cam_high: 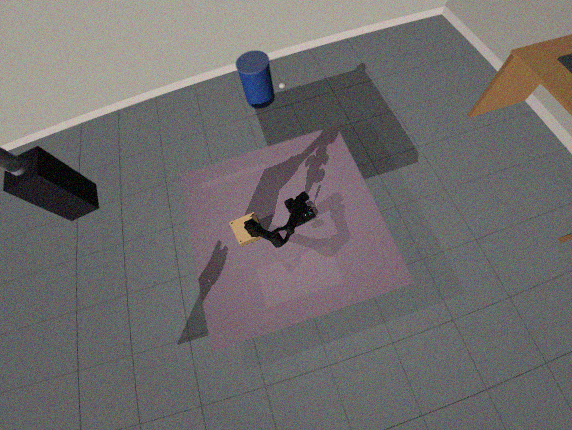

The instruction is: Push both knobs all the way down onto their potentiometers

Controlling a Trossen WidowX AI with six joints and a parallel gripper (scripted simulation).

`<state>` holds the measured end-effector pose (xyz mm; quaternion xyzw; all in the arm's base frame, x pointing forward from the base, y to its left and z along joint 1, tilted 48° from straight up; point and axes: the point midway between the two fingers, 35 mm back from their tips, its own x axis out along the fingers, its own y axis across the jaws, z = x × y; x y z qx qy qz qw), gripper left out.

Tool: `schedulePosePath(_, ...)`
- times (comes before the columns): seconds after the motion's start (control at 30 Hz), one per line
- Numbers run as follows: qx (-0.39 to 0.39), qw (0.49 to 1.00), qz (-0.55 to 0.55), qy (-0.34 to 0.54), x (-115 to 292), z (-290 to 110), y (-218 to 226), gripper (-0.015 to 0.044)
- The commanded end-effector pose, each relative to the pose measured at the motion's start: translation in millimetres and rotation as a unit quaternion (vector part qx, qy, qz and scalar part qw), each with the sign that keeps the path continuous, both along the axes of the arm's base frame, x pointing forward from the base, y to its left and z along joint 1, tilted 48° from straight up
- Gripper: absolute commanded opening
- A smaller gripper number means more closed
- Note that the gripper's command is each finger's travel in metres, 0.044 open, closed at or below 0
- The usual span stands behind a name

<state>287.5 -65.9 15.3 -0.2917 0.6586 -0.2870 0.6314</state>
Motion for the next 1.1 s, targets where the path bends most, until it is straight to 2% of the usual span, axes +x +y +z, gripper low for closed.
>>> schedulePosePath(0.0,0.000,1.000,0.001,0.001,-0.2,-0.5,-0.2,0.0157)
schedulePosePath(0.07,0.000,1.000,0.001,0.001,-0.2,-0.5,-0.2,0.0210)
schedulePosePath(0.33,0.001,1.000,0.001,-0.002,56.7,16.2,18.1,0.0000)
schedulePosePath(0.6,0.003,1.000,0.000,-0.005,109.3,33.6,39.8,0.0000)
schedulePosePath(1.07,0.003,1.000,0.000,-0.005,109.8,17.2,21.4,0.0000)
